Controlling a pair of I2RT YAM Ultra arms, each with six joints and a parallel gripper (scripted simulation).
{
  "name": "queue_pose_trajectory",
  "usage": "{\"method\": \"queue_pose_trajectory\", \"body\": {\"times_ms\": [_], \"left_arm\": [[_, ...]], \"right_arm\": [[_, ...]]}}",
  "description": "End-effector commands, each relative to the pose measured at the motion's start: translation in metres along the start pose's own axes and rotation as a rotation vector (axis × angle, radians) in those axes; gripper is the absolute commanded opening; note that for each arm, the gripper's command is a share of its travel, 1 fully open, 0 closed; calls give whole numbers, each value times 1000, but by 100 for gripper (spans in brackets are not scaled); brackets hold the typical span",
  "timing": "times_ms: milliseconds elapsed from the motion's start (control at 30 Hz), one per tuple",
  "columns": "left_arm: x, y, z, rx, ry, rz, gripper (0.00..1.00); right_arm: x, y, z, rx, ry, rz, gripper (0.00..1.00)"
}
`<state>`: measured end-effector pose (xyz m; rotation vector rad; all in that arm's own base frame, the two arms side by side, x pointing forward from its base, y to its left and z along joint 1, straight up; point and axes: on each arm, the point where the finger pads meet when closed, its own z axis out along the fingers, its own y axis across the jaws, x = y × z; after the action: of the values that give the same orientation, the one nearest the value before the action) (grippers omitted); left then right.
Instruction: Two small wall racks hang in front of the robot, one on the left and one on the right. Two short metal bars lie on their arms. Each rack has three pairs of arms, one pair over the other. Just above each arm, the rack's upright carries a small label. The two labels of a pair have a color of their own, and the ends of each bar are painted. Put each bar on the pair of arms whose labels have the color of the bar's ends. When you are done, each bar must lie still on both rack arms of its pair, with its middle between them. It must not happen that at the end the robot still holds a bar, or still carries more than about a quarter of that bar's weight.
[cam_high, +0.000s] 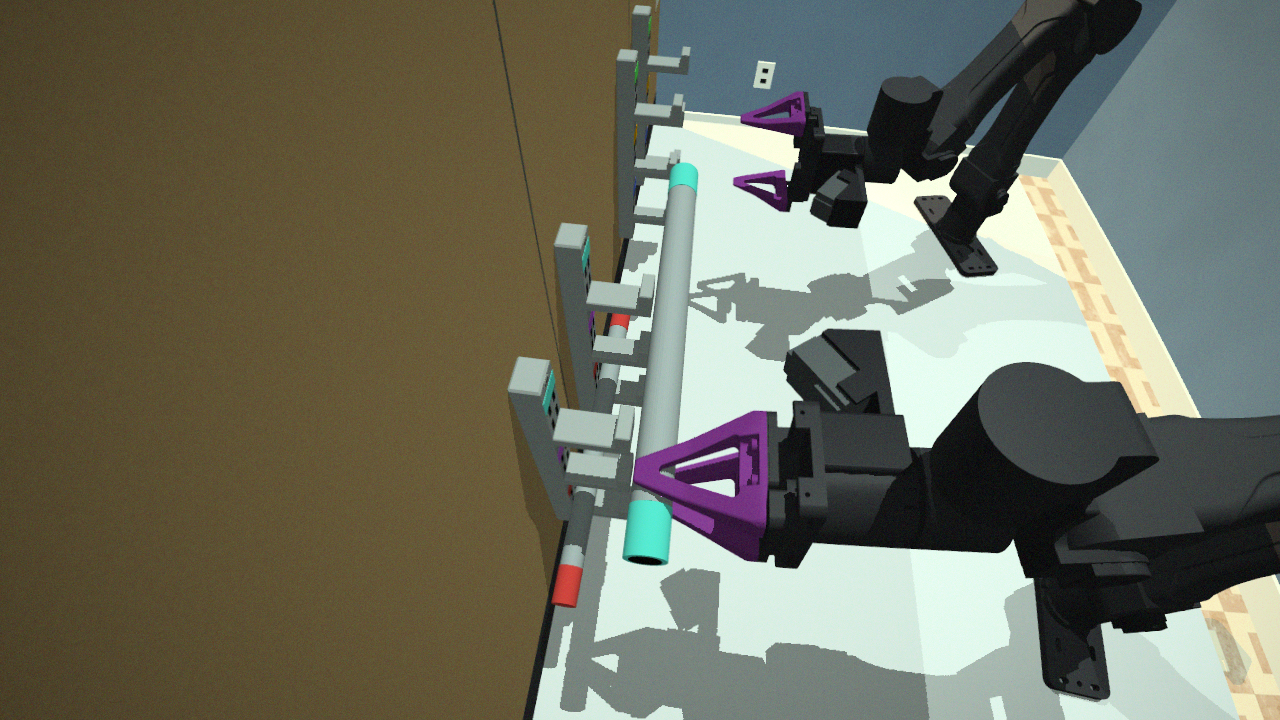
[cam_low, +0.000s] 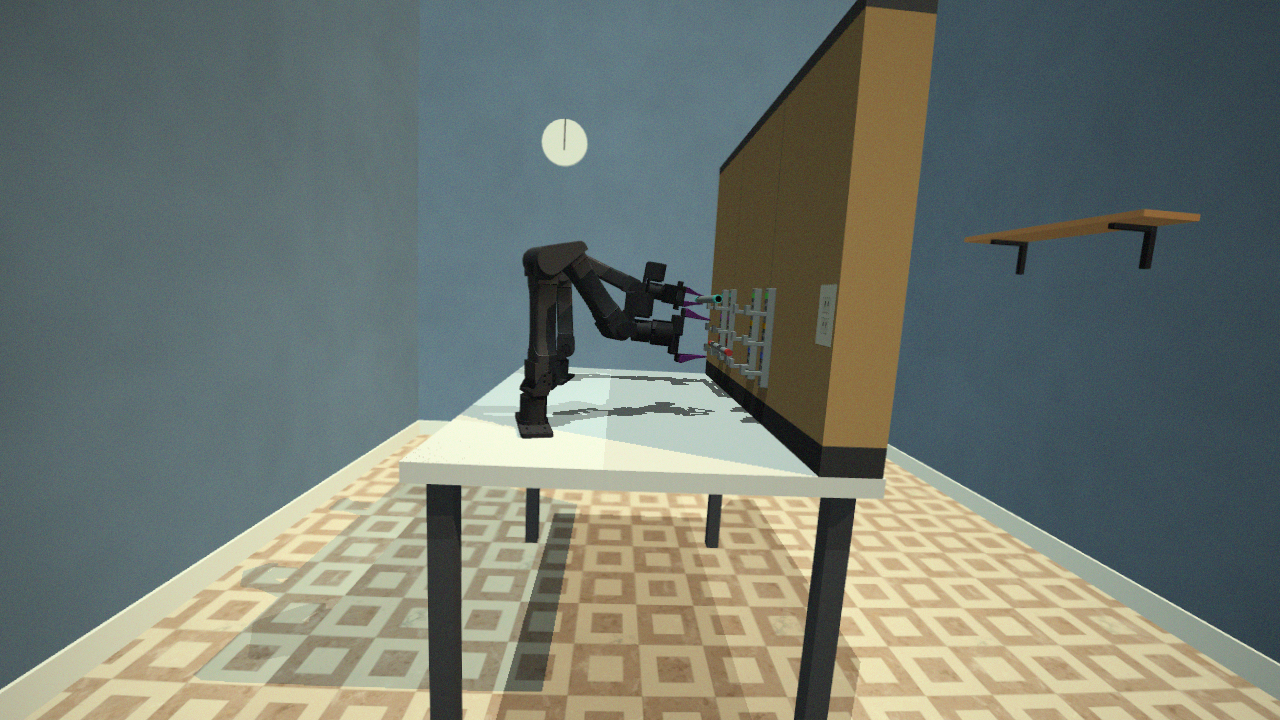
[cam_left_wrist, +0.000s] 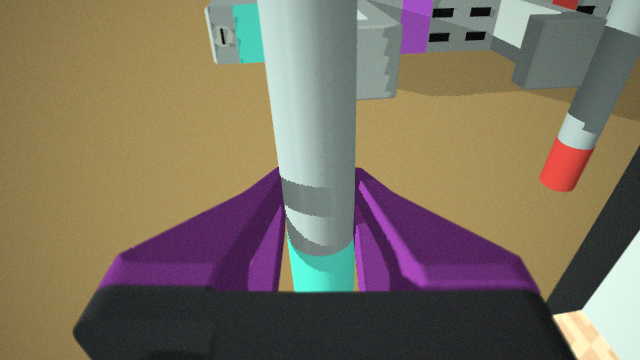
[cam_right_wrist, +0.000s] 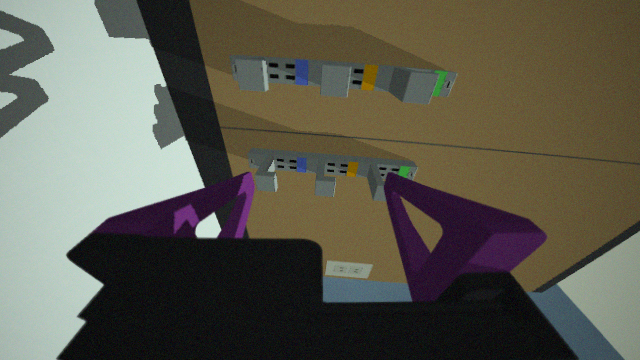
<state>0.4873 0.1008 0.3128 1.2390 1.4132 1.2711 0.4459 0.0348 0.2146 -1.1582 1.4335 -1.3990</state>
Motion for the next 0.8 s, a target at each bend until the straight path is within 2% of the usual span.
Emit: {"method": "queue_pose_trajectory", "body": {"times_ms": [0, 300, 767], "left_arm": [[10, 61, -14, -132, -8, -24, 0], [30, 74, -15, -132, -8, -24, 0], [32, 65, -20, -131, -8, -24, 0]], "right_arm": [[6, -23, -3, 62, 6, 48, 100], [6, -23, -3, 62, 6, 48, 100], [6, -23, -3, 62, 6, 48, 100]]}}
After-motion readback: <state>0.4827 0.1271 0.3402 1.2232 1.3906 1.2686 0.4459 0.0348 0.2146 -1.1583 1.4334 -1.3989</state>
